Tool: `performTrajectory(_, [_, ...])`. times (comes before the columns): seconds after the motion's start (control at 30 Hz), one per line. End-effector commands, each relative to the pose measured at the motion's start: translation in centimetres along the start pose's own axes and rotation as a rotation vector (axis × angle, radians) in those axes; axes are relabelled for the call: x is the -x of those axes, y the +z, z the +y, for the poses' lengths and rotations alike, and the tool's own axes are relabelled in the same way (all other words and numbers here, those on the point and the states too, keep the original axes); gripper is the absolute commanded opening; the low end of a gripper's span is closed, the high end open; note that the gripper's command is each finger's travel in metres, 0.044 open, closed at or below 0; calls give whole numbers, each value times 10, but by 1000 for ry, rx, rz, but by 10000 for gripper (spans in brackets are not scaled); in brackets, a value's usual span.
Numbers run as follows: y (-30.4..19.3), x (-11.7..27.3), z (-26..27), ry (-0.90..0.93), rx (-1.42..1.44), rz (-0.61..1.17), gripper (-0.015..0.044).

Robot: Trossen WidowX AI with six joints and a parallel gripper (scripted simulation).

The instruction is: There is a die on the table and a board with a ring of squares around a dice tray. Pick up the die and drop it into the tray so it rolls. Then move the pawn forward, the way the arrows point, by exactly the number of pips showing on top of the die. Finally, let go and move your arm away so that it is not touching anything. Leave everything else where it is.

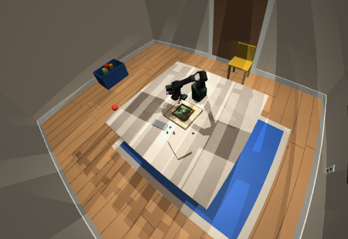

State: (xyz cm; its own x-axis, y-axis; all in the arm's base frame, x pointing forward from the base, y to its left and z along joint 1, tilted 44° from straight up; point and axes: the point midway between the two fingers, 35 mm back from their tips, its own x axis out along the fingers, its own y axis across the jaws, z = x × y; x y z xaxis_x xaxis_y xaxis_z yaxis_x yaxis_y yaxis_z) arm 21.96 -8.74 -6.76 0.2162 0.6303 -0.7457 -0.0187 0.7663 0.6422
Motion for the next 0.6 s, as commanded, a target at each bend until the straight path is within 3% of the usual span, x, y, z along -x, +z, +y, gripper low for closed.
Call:
performTrajectory(0.0, [-31, -16, -18, 37, 548, 1, 200])
performTrajectory(0.57, [-29, -16, -18, 37, 548, 1, 200])
